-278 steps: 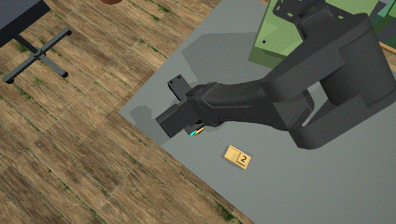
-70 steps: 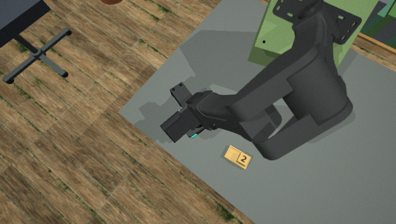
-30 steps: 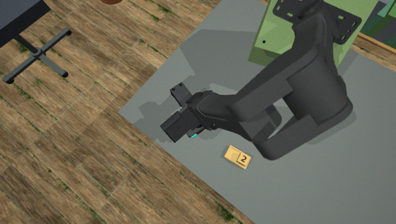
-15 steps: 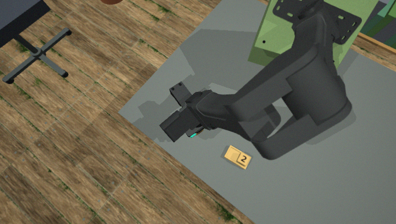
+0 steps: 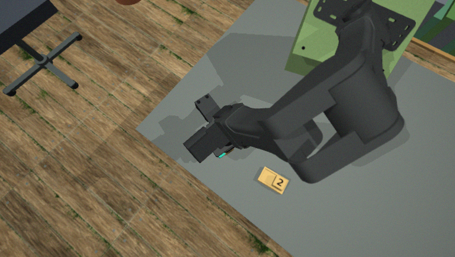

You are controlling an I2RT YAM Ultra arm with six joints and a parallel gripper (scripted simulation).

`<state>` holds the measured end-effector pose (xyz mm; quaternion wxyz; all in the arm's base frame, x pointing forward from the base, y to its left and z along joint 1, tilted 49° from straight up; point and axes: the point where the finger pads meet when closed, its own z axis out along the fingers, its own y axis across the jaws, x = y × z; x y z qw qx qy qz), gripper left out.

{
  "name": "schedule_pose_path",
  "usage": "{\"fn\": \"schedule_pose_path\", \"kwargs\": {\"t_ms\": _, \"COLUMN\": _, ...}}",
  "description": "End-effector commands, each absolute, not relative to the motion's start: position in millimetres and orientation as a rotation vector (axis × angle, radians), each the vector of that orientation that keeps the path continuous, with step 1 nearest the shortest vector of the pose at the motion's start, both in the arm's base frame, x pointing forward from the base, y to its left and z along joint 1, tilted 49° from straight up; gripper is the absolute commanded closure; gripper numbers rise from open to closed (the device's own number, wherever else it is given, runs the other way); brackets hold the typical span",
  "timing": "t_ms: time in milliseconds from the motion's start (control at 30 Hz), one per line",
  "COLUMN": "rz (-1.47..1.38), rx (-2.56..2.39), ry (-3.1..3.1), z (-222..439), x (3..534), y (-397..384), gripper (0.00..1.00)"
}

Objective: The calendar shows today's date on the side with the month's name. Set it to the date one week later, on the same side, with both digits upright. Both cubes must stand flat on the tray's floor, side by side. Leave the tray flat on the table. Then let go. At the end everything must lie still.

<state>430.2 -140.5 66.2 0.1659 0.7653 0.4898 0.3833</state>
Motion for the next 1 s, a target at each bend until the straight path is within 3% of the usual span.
{"fn": "schedule_pose_path", "kwargs": {"t_ms": 0, "rz": 1.089, "rx": 2.177, "ry": 1.383, "z": 68.9, "x": 429.5, "y": -144.9, "gripper": 0.53}}
{"fn": "schedule_pose_path", "kwargs": {"t_ms": 967, "rz": 1.089, "rx": 2.177, "ry": 1.383, "z": 63.8, "x": 435.3, "y": -144.0, "gripper": 0.53}}
